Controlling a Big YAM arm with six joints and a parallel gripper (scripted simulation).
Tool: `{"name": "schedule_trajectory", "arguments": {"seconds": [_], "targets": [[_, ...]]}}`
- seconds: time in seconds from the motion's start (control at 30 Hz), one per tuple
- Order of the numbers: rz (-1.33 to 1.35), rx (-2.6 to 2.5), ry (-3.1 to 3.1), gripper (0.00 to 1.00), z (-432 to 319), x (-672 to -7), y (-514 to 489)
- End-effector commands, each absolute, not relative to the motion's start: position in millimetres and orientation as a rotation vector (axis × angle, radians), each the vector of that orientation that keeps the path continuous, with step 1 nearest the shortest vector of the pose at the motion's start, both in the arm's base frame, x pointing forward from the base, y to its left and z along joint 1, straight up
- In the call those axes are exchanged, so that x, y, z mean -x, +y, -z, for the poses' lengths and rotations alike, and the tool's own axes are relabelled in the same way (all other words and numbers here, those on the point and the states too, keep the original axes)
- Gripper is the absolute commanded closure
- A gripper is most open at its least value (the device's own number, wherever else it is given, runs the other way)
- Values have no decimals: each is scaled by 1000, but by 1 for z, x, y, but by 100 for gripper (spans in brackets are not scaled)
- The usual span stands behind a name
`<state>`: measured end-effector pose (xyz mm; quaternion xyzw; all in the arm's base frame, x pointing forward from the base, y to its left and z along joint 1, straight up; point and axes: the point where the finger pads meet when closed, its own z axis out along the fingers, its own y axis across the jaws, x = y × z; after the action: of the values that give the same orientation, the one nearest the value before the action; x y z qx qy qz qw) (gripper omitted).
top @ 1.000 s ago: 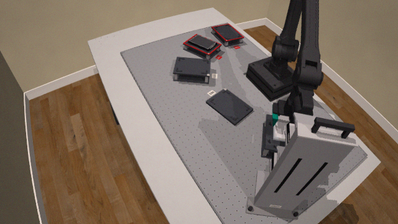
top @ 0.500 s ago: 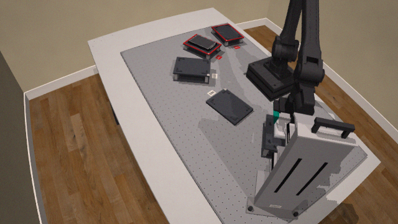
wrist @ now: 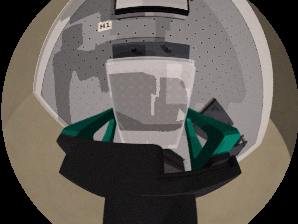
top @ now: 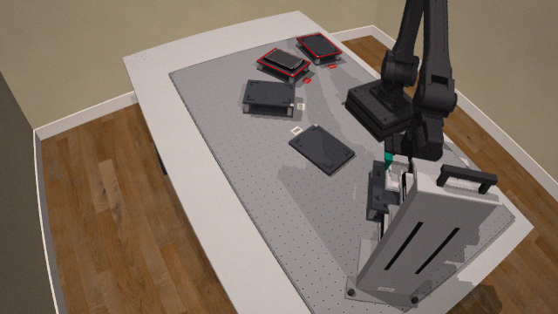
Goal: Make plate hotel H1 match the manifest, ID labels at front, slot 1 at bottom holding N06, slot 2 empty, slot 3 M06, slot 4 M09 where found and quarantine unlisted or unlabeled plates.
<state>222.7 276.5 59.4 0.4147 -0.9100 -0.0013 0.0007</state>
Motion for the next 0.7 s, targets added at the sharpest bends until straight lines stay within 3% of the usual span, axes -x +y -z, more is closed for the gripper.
{"name": "schedule_trajectory", "arguments": {"seconds": [0.0,0.37,0.43,0.67], "targets": [[59,-1315,-2928,14,-91,-240,295],[5,-1287,-2867,14,-88,-227,278],[60,-1315,-2929,14,-121,-240,294],[43,-1307,-2911,14,-132,-239,293]]}}
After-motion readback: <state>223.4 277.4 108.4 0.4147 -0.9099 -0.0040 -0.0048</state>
